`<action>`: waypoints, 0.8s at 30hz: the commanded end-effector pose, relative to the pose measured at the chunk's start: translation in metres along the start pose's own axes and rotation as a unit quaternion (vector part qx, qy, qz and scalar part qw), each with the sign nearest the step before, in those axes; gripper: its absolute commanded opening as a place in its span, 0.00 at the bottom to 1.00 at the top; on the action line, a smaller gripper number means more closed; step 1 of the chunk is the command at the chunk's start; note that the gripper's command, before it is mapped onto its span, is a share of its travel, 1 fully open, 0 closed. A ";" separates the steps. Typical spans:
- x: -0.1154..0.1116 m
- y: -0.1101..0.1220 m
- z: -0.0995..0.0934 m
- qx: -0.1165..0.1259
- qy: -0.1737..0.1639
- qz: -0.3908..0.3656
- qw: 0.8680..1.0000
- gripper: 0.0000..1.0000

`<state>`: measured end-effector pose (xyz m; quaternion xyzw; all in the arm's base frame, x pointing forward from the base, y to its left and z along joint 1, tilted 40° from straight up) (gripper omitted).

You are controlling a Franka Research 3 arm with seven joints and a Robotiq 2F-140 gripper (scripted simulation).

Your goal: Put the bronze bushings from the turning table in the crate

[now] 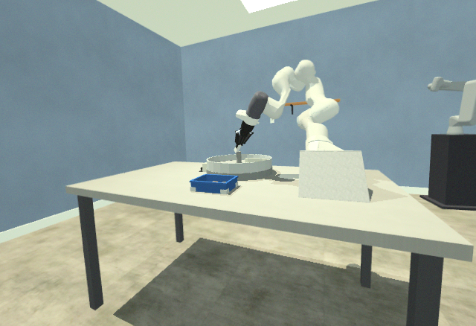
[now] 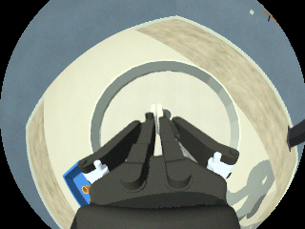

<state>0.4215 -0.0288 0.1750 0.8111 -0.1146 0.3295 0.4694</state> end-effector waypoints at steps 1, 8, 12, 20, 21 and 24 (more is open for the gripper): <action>0.000 0.000 0.000 0.002 0.000 0.003 1.000 0.00; 0.000 0.000 0.000 0.002 0.000 0.003 1.000 0.00; 0.000 0.000 0.000 0.002 0.000 0.003 1.000 0.07; 0.000 0.000 0.000 0.002 0.000 0.003 1.000 0.07; 0.000 0.000 0.000 0.002 0.000 0.003 1.000 0.07; 0.000 0.000 0.000 0.002 0.000 0.003 1.000 0.07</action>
Point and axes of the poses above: the point where the finger pads meet when closed, its own z axis out along the fingers, its own y axis across the jaws, x = y × z, the point moved 10 cm from there along -z, back along the fingers, and after that the axes turned 14 degrees about -z, right-handed, at the moved point
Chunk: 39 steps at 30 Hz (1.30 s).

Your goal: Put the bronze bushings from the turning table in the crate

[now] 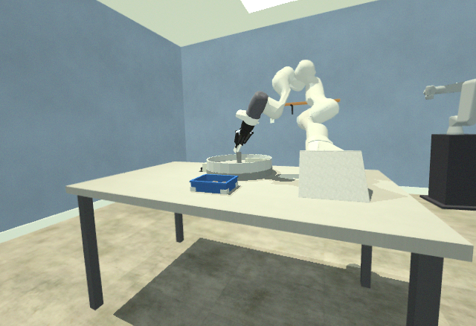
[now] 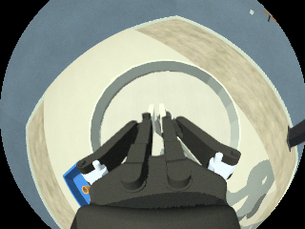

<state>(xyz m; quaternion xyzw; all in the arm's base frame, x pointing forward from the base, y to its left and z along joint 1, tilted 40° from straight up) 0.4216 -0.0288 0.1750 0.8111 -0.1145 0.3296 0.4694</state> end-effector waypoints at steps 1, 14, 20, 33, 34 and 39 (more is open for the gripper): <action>0.000 0.000 0.000 0.002 0.000 0.003 1.000 0.07; 0.000 0.000 0.000 0.002 0.000 0.003 1.000 0.07; 0.000 0.000 0.000 0.002 0.000 0.003 1.000 0.07; 0.018 0.004 -0.022 0.002 0.000 0.003 1.000 0.07; 0.020 0.004 -0.024 0.002 0.000 0.003 1.000 0.07; 0.020 0.005 -0.025 0.002 0.000 0.003 1.000 0.07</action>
Point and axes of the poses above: the point where the finger pads meet when closed, its own z axis out along the fingers, its own y axis across the jaws, x = y × z, the point moved 10 cm from there along -z, back along the fingers, and after that the axes turned 14 degrees about -z, right-handed, at the moved point
